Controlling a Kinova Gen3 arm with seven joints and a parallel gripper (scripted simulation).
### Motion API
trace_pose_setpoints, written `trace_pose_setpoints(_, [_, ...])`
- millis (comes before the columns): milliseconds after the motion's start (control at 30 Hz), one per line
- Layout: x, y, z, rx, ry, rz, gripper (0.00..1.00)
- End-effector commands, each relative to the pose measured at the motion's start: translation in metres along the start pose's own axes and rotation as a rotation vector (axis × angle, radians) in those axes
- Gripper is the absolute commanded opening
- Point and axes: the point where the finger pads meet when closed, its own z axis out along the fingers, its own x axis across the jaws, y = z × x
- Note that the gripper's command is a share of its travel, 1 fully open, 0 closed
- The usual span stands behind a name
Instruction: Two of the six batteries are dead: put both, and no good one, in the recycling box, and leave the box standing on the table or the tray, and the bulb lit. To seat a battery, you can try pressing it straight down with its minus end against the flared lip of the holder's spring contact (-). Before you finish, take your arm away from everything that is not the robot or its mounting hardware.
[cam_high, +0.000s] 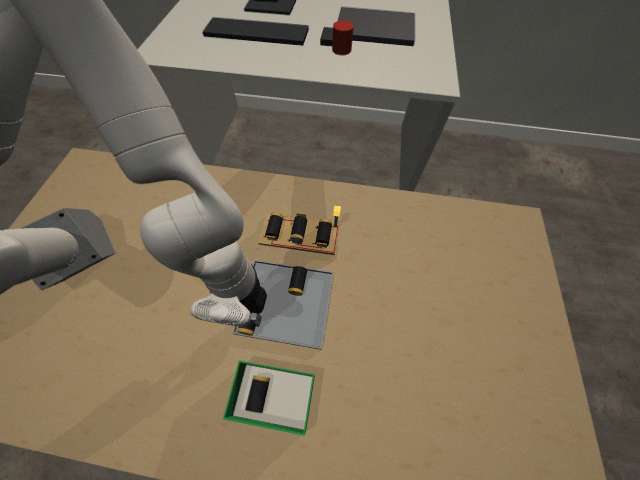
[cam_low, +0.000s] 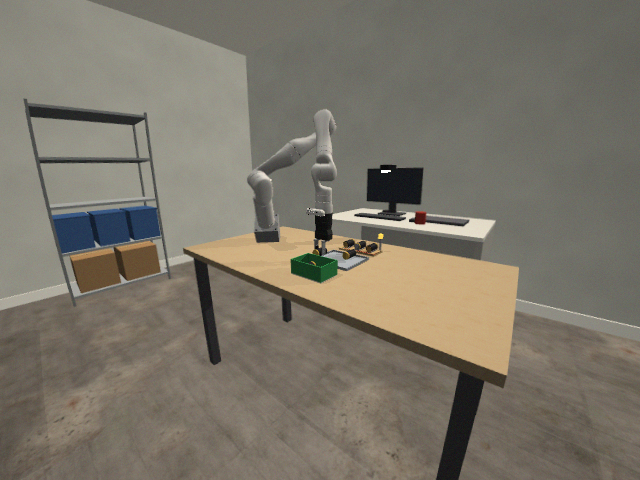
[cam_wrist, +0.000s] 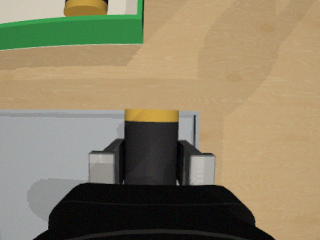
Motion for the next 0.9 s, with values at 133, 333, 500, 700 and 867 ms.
trace_pose_setpoints(133, [-0.002, 0.006, -0.022, -0.009, -0.009, -0.011, 0.57])
trace_pose_setpoints(333, [-0.002, 0.006, -0.023, -0.009, -0.009, -0.011, 0.57])
trace_pose_setpoints(500, [-0.002, 0.006, -0.025, -0.009, -0.009, -0.011, 0.57])
trace_pose_setpoints(700, [-0.002, 0.006, -0.039, -0.009, -0.009, -0.011, 0.57])
trace_pose_setpoints(867, [-0.002, 0.006, -0.066, -0.009, -0.009, -0.011, 0.57])
